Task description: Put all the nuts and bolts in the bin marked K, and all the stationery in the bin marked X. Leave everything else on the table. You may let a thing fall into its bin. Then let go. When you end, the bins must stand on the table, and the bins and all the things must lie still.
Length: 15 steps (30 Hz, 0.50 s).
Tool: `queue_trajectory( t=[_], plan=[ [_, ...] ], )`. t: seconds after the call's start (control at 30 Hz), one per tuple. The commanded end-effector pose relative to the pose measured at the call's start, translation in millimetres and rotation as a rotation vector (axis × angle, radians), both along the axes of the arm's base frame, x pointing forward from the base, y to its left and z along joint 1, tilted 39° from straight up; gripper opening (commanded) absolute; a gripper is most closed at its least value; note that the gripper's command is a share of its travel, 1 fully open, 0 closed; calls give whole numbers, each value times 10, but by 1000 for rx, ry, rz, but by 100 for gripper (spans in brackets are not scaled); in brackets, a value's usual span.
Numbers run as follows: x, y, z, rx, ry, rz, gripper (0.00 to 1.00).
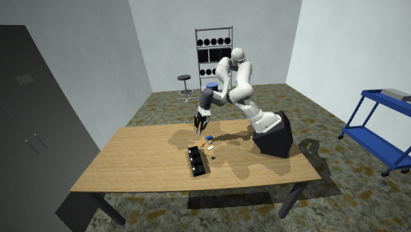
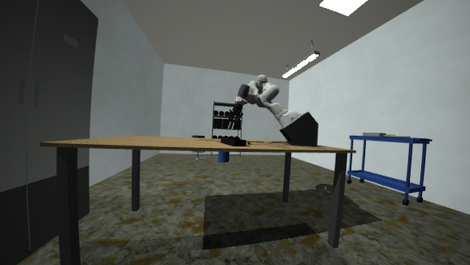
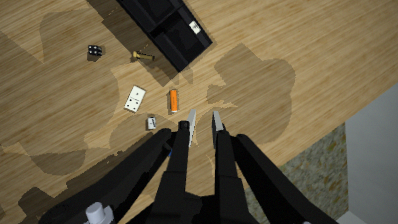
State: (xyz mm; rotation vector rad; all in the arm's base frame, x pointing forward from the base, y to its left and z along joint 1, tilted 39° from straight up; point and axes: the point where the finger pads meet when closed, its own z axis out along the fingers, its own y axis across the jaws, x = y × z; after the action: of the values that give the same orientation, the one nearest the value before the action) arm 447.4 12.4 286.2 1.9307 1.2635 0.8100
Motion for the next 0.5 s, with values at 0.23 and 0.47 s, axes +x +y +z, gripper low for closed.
queue_trajectory(
  t=[0.23,0.47],
  plan=[
    [-355,27,-491,12,156,-9,18],
    [-328,30,-459,-74,117,74,18]
  ],
)
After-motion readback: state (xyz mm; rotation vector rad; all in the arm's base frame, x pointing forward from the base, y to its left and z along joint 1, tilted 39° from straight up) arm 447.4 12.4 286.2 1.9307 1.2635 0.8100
